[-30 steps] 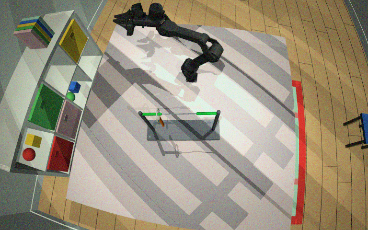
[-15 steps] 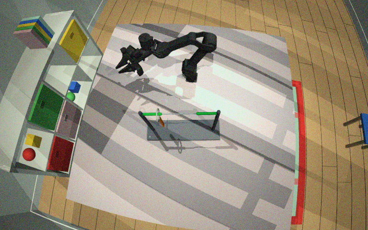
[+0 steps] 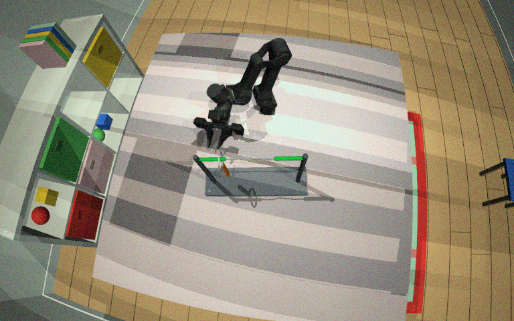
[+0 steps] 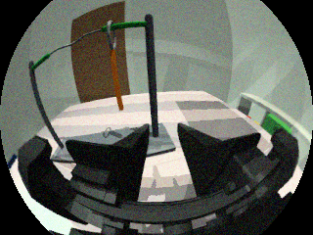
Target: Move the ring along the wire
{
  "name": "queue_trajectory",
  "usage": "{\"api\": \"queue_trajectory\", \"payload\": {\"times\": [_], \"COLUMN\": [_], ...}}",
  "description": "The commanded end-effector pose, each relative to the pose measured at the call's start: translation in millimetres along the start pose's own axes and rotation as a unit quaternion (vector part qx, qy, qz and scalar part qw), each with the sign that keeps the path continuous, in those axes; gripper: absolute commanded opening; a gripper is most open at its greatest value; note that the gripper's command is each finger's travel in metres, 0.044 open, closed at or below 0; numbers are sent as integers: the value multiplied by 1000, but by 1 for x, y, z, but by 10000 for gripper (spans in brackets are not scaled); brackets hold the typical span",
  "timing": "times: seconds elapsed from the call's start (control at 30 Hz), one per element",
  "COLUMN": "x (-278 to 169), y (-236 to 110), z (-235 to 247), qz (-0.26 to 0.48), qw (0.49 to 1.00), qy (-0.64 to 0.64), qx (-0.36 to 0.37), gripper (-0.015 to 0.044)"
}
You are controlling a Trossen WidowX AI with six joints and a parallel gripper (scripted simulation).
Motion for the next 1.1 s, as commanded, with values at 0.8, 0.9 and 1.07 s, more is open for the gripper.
{"api": "queue_trajectory", "payload": {"times": [0.8, 0.9, 1.07], "x": [-17, -6, 9], "y": [29, 35, 43], "z": [42, 47, 55], "qz": [-8, -9, -12], "qw": [993, 993, 993], "qy": [-26, -26, -25], "qx": [115, 115, 115], "gripper": [160, 160, 160]}}
Point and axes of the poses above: the point midway between the two fingers, 35 mm back from their tips, its own y axis out along the fingers, its own z axis across the jaws, x = y × z, the point moved 5 cm from there along -y, back along the fingers, and after that the axes turned 7 degrees about y, right-handed, at the moved point
